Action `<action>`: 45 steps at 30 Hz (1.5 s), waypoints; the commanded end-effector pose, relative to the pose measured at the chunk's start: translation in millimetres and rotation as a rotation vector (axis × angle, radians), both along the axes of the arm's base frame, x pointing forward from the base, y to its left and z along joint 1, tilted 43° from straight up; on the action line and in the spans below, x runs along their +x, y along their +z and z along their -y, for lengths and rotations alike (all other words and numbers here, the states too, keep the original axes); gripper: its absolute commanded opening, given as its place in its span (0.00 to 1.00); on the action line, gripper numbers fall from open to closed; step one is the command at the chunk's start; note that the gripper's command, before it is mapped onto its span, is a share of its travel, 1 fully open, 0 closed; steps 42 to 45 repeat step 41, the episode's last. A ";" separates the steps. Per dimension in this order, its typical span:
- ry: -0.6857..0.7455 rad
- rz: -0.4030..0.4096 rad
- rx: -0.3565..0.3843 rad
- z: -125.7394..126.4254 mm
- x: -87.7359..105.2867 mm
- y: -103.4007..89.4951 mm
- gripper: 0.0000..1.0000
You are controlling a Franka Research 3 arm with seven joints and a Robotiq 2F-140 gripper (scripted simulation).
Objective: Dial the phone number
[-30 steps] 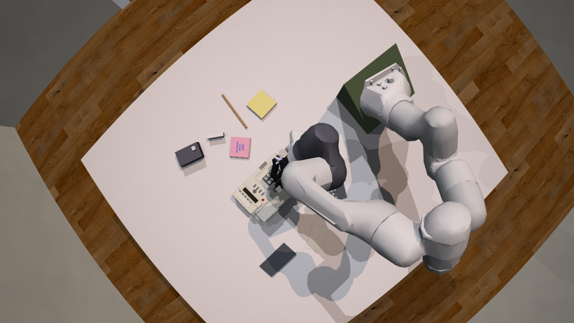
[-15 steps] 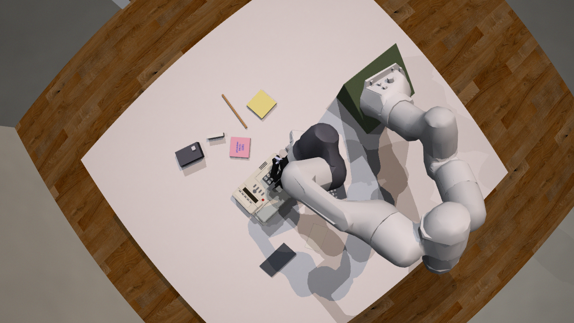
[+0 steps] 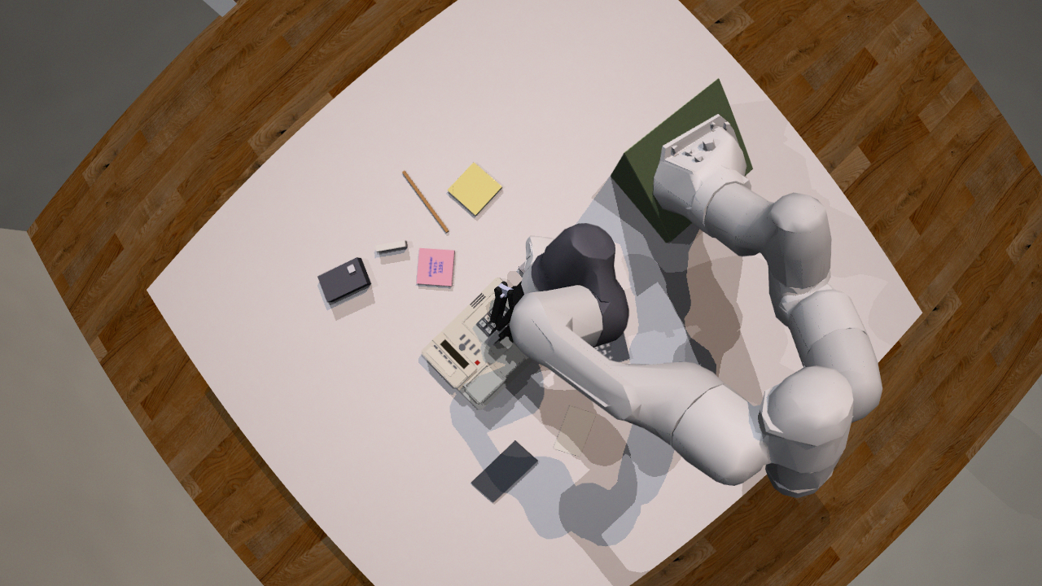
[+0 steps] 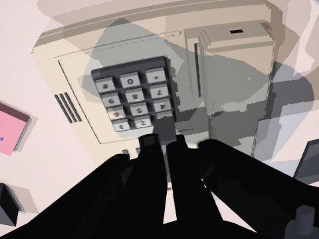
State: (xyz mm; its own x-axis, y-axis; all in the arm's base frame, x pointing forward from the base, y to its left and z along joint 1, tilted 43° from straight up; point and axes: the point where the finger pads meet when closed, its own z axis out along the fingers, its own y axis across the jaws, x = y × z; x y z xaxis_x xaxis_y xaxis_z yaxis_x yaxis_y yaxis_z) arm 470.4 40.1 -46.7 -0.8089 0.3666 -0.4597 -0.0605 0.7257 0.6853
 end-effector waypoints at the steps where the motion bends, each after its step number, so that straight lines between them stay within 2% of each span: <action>1: 0.005 0.002 -0.002 -2.4 0.3 -1.2 0.00; 14: 0.005 0.002 -0.002 -2.8 0.3 -1.6 0.00; 23: 0.005 0.002 -0.002 5.9 0.1 7.6 0.00; 45: 0.005 0.002 -0.002 5.9 0.1 7.6 0.00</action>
